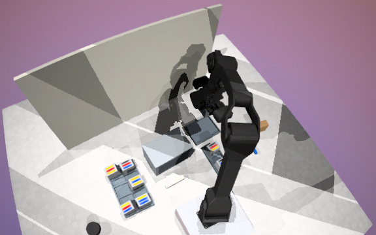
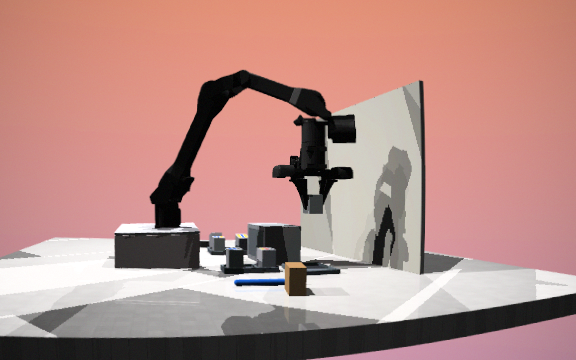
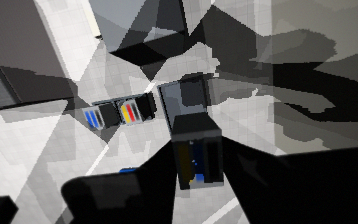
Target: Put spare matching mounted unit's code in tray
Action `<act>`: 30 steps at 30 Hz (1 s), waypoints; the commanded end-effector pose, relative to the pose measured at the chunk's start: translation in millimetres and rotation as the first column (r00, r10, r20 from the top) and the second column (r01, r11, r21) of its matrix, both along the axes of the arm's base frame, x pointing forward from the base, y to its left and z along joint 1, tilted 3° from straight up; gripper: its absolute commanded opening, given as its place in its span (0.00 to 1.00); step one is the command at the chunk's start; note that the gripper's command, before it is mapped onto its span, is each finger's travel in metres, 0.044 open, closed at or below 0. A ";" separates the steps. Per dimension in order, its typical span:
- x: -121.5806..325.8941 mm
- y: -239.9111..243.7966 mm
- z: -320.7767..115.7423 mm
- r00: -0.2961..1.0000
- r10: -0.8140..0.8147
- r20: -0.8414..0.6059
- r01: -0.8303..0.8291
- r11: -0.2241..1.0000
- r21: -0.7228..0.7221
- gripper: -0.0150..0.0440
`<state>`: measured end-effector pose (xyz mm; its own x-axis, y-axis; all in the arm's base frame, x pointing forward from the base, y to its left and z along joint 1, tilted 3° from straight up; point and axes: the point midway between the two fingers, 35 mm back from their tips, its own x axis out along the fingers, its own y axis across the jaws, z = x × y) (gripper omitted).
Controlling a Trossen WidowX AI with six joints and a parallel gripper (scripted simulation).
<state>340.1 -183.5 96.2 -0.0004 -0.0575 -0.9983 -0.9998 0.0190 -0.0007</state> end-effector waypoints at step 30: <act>2.6 -4.3 -37.4 1.000 0.006 -0.006 -0.006 1.000 -0.002 0.25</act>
<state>343.0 -187.0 63.8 -0.0002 -0.0577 -0.9983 -0.9998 0.0190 -0.0009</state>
